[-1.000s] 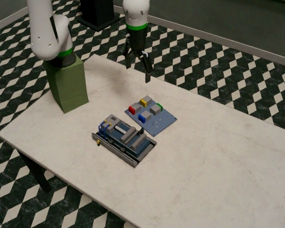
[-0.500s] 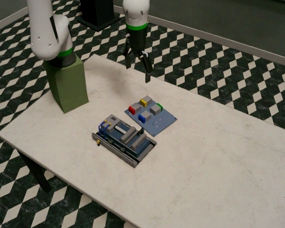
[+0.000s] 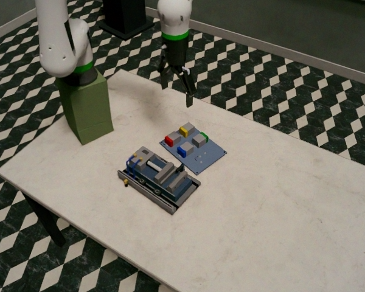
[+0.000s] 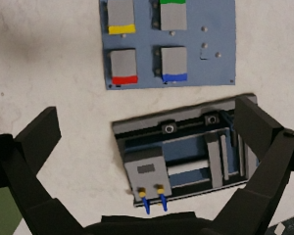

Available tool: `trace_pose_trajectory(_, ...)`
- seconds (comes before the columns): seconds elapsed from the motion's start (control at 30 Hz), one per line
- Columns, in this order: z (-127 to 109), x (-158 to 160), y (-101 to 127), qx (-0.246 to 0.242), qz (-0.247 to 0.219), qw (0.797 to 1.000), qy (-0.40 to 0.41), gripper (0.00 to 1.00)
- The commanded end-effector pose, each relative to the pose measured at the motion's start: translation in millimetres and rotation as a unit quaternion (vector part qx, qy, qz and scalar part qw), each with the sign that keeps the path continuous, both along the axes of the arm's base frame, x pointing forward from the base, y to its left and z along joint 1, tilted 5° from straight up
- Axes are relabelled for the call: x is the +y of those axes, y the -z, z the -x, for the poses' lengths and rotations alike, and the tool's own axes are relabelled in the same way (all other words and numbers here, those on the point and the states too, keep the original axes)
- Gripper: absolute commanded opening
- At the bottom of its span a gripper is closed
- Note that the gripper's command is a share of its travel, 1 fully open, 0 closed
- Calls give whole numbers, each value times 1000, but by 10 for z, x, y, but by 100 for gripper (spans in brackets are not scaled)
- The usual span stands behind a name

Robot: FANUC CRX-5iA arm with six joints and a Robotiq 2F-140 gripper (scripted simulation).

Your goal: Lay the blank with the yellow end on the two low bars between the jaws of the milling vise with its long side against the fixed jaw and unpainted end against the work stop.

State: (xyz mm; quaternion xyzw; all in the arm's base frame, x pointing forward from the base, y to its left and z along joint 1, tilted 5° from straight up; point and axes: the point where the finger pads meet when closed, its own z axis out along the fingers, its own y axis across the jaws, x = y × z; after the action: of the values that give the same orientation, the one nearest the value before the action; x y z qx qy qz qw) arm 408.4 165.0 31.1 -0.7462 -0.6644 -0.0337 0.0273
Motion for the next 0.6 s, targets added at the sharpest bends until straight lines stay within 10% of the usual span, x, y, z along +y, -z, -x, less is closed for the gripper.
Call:
trace_pose_trajectory(0.0, -10, 19, 79, -1, 0, 1000, 0, 100)
trace_pose_trajectory(0.57, -22, 68, 345, -1, 0, 1000, 0, 100)
